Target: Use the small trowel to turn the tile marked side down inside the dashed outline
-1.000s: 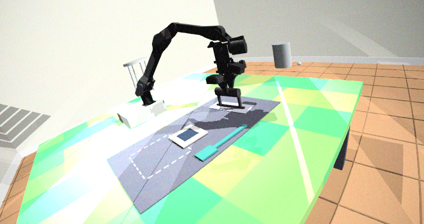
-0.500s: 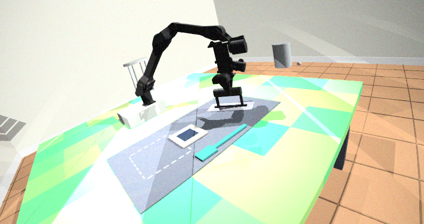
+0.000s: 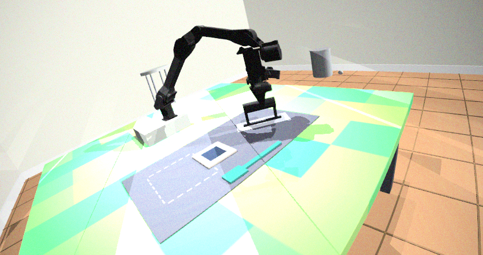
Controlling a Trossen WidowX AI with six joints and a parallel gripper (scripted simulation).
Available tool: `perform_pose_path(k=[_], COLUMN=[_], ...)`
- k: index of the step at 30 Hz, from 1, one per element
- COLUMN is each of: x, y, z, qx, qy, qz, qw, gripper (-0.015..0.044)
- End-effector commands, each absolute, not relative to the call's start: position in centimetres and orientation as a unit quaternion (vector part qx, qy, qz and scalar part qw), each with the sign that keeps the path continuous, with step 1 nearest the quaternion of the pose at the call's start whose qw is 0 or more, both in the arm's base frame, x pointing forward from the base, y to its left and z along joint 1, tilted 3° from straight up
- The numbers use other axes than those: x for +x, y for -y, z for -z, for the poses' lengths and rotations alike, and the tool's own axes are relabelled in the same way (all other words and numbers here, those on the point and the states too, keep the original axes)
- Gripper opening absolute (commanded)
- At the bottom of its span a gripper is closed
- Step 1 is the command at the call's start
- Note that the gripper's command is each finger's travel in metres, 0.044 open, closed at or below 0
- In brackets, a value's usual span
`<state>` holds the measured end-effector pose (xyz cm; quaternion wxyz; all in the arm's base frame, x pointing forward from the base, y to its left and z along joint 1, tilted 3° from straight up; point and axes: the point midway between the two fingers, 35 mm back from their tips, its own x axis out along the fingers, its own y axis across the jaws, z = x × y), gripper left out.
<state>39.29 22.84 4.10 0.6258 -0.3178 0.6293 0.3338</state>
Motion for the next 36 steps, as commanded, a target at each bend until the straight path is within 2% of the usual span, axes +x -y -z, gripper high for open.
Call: perform_pose_path(k=[1,14,19,20,36], x=[39.23,39.23,39.23,39.23,39.23], y=[-22.84,-22.84,-22.84,-22.84,-22.84], z=[-3.79,-3.79,-3.79,-3.79,-3.79], qx=[-0.353,-0.427,-0.427,-0.427,-0.427], qy=[-0.612,-0.560,-0.560,-0.560,-0.560], qz=[-0.370,-0.444,-0.444,-0.444,-0.444], qw=[0.604,0.554,0.554,0.554,0.554], gripper=[0.0130,0.0130,0.0261,0.0270,0.0270])
